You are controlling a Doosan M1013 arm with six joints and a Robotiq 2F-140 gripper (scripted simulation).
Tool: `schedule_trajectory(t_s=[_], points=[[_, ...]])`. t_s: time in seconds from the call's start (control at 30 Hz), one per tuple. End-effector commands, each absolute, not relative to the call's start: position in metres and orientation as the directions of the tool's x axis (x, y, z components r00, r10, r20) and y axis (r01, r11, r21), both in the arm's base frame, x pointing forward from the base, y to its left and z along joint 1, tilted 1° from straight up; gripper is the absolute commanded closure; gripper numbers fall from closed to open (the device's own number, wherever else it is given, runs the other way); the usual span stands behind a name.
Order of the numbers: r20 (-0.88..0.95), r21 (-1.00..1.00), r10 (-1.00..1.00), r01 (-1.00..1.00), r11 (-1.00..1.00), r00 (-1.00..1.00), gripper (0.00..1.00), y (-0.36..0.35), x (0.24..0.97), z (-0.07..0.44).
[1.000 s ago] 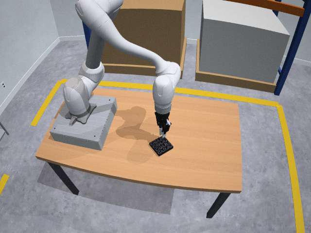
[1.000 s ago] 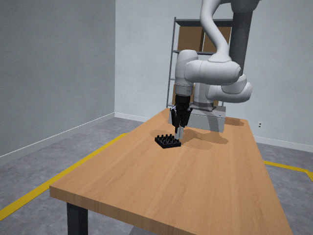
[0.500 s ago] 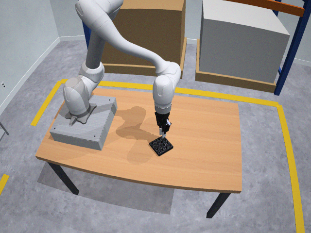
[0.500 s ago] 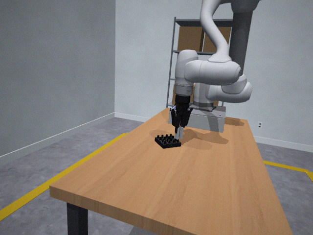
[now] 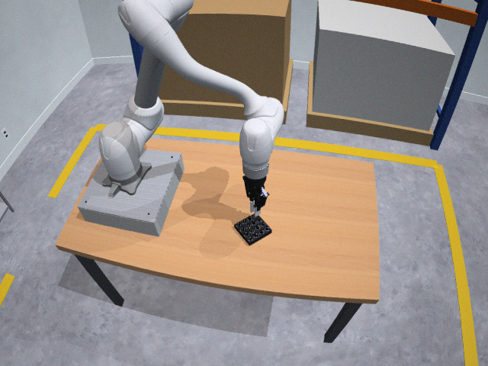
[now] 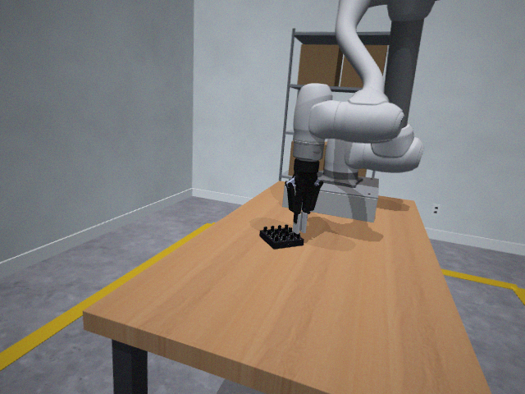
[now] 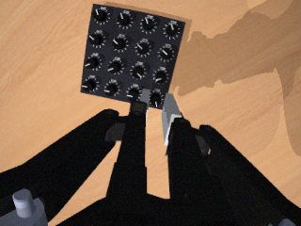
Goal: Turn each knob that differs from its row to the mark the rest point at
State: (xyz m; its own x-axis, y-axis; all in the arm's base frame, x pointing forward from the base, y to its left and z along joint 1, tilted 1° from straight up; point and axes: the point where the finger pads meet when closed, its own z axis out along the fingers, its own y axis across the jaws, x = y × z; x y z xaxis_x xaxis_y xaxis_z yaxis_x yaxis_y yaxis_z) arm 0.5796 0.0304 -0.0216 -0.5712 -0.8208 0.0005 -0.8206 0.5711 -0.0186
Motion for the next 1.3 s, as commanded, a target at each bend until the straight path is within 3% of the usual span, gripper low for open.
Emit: schedule_trajectory(t_s=[0.0,1.27], points=[[0.0,-0.019,-0.821,-0.821,0.571,-0.571,0.88,0.03,0.58,-0.021],[0.0,-0.019,-0.821,-0.821,0.571,-0.571,0.88,0.03,0.58,-0.035]])
